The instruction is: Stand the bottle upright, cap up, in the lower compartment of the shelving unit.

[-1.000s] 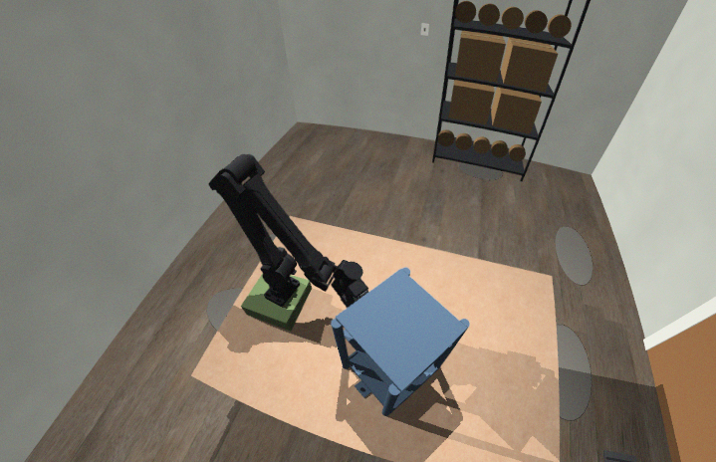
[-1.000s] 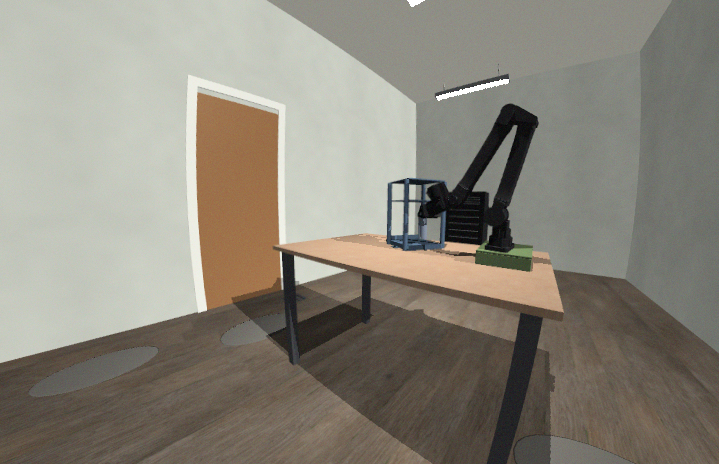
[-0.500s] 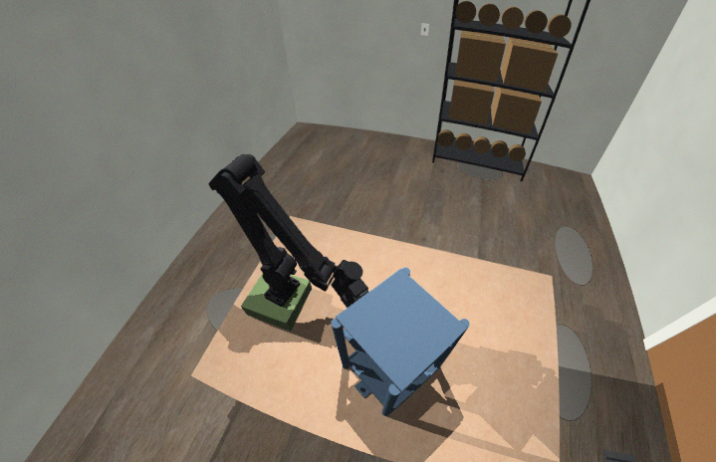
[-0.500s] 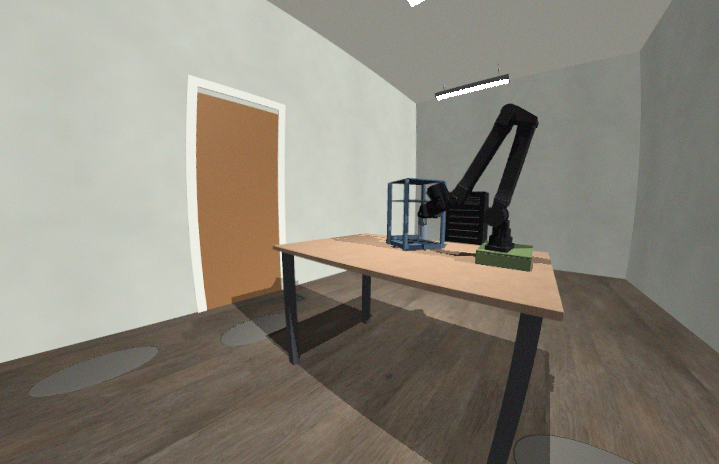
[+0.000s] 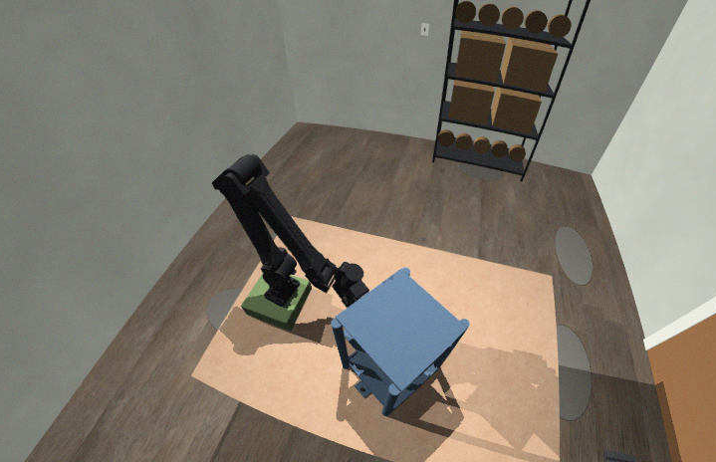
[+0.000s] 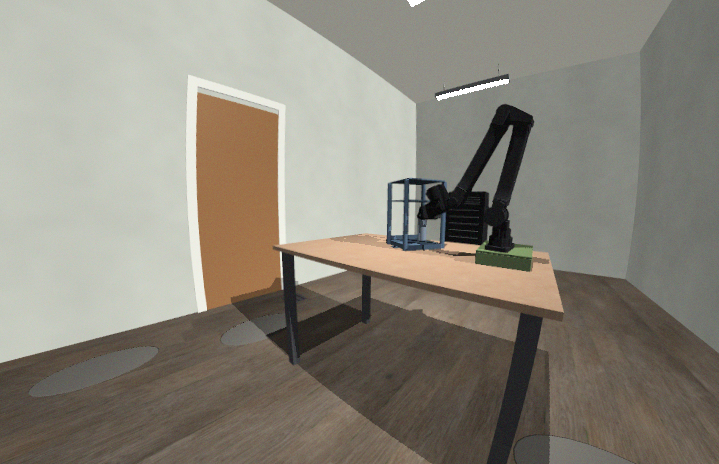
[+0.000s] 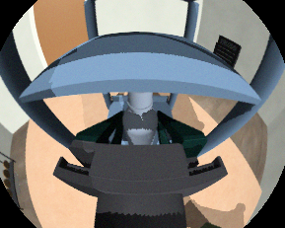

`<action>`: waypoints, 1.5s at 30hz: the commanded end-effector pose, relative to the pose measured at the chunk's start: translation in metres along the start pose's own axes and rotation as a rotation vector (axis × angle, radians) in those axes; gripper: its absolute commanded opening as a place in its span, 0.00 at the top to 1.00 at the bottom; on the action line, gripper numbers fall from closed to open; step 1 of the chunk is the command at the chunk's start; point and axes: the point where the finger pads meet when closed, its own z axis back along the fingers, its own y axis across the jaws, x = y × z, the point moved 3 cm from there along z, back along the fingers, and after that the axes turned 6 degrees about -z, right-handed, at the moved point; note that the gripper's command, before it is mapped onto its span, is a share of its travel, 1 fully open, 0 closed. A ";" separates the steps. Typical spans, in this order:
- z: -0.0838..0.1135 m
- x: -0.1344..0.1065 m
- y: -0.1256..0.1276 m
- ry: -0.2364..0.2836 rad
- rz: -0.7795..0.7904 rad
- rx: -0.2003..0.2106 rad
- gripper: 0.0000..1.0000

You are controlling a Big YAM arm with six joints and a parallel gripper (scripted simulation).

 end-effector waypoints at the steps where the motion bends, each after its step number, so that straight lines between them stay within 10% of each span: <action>1: -0.010 0.036 0.013 -0.086 -0.046 0.019 0.69; 45: -0.005 0.016 0.009 -0.065 -0.037 0.020 0.69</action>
